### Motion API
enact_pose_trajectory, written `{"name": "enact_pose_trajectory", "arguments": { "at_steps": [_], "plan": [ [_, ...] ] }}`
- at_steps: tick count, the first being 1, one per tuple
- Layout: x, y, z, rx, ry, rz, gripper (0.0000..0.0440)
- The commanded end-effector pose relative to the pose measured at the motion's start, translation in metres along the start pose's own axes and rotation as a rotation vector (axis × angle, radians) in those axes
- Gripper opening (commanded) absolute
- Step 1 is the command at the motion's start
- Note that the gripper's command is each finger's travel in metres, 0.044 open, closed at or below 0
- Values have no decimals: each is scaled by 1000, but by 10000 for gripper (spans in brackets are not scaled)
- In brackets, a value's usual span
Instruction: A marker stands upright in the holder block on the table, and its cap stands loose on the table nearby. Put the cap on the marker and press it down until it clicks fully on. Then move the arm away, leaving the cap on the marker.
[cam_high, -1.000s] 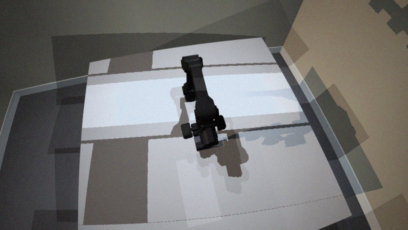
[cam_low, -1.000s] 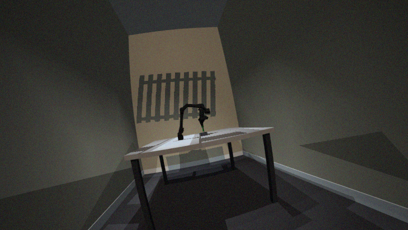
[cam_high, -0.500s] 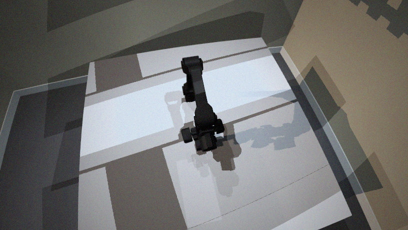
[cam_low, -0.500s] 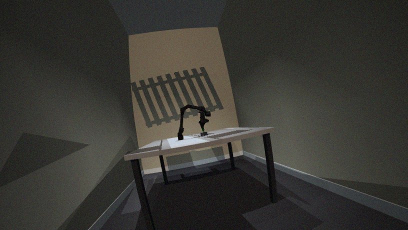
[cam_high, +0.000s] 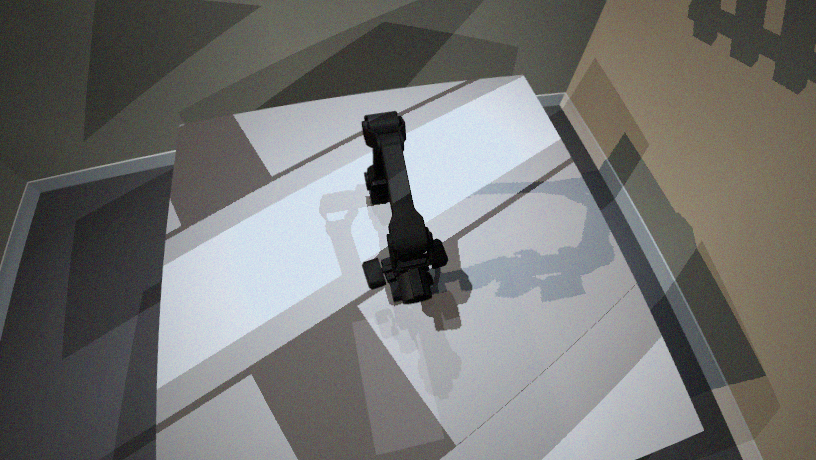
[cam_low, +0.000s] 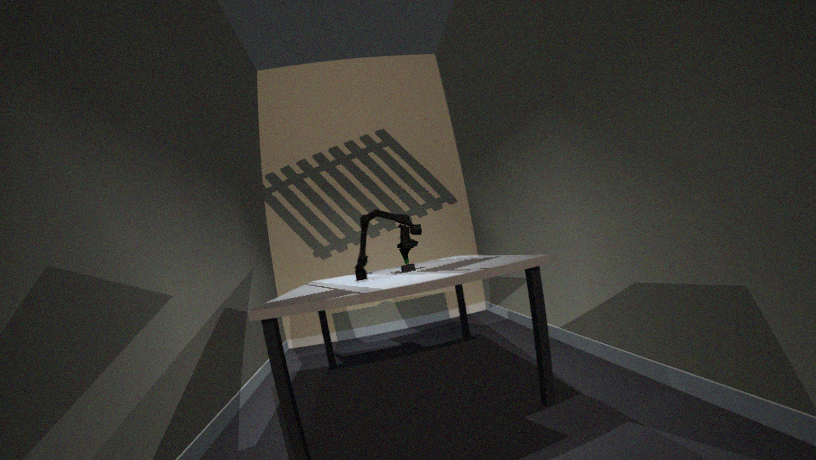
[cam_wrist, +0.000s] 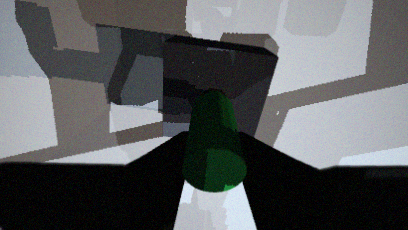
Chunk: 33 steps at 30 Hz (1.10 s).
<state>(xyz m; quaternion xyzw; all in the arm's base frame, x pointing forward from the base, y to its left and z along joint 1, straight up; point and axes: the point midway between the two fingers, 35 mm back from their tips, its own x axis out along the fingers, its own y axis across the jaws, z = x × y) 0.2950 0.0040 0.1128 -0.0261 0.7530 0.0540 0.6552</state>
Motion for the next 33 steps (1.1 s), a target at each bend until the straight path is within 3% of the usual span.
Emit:
{"name": "enact_pose_trajectory", "arguments": {
  "at_steps": [1,12,23,33],
  "plan": [
    [12,1,-13,-6,70,11,109],
    [11,3,-19,-13,83,20,175],
    [8,5,-29,-37,60,30,440],
    [-16,6,-23,-45,-45,24,440]
  ]
}}
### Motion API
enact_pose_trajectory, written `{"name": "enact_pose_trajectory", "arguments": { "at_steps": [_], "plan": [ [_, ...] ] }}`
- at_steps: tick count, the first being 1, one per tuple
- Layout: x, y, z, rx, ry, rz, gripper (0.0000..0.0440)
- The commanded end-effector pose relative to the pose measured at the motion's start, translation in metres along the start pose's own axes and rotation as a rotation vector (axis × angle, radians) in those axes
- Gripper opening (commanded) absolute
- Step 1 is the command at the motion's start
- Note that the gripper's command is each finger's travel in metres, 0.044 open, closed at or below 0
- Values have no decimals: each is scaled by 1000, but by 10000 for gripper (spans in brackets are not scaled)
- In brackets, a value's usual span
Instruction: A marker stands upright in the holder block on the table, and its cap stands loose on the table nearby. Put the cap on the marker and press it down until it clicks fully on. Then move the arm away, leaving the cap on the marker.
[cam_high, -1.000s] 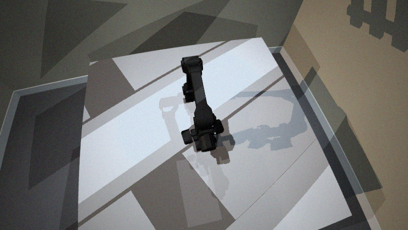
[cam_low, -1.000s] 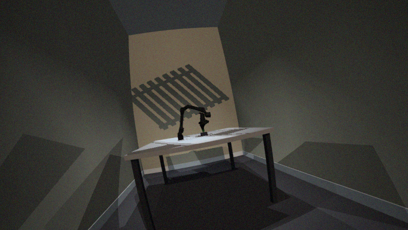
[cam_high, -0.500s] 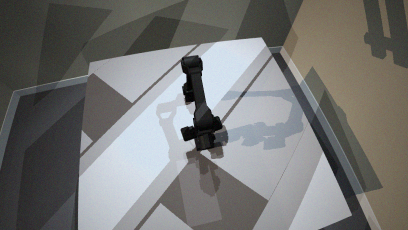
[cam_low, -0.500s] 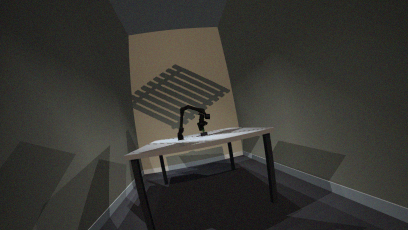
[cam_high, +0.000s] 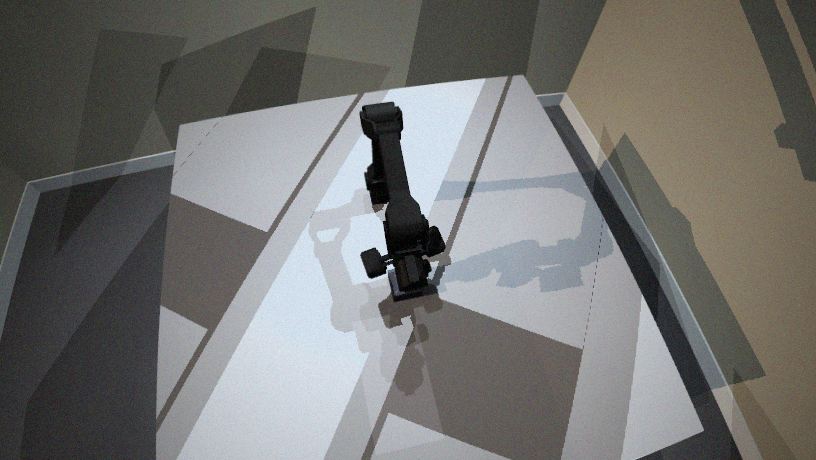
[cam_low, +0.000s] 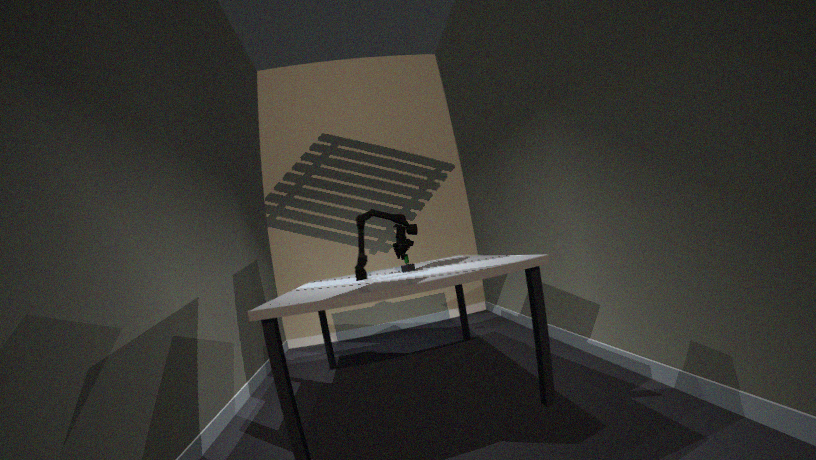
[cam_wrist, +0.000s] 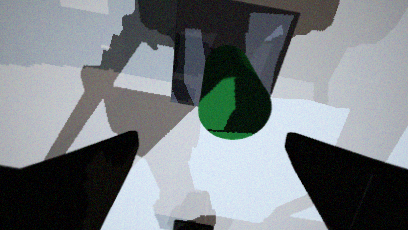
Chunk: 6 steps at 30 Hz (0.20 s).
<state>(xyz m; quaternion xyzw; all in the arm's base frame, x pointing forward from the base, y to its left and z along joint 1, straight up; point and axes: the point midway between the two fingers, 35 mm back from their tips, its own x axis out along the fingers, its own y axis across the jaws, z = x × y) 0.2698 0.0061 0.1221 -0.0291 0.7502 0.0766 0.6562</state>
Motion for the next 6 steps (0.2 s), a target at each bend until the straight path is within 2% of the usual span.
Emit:
{"name": "enact_pose_trajectory", "arguments": {
  "at_steps": [1,6],
  "plan": [
    [-14,0,3,-9,-48,-2,440],
    [-25,0,3,-23,-86,-9,440]
  ]
}}
